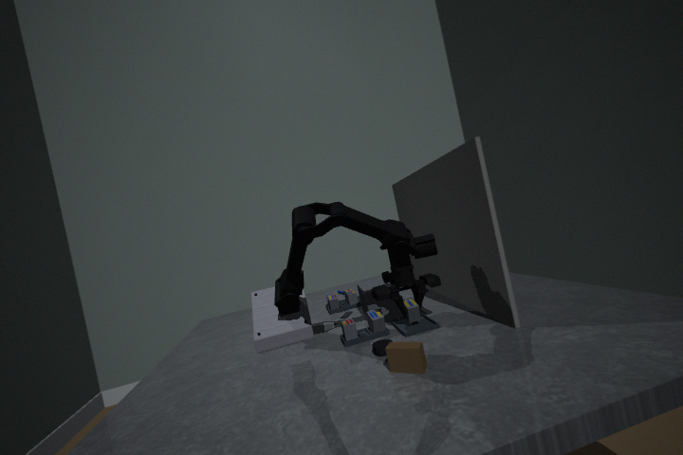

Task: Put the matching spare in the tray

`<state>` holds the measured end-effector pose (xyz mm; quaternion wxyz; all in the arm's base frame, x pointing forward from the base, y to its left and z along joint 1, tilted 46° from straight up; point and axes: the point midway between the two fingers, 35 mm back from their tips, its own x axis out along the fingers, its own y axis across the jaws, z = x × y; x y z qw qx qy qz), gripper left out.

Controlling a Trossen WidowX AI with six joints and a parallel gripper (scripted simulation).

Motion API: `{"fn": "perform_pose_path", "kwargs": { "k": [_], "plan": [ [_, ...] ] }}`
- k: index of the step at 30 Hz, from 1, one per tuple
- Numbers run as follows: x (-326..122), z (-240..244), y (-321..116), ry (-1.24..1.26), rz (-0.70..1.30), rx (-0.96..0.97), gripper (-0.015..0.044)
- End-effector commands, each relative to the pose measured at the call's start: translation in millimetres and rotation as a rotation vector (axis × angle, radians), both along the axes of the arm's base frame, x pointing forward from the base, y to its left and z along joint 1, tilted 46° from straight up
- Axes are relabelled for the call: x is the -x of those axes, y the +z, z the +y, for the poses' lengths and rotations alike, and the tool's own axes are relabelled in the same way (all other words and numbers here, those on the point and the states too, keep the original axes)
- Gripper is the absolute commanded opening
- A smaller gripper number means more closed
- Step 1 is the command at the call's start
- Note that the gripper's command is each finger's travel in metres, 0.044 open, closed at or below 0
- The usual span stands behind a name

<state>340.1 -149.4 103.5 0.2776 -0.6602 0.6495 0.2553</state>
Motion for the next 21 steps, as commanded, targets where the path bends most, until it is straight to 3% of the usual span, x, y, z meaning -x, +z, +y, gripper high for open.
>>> {"fn": "perform_pose_path", "kwargs": {
  "k": [1,9,17,21],
  "plan": [
    [0,1,1,0.0,-0.001,0.0,0.0236],
    [0,1,1,0.0,-0.001,0.0,0.044],
    [3,75,71,0.003,0.006,0.0,0.044],
    [4,77,74,0.004,0.006,0.0,0.044]
  ]
}}
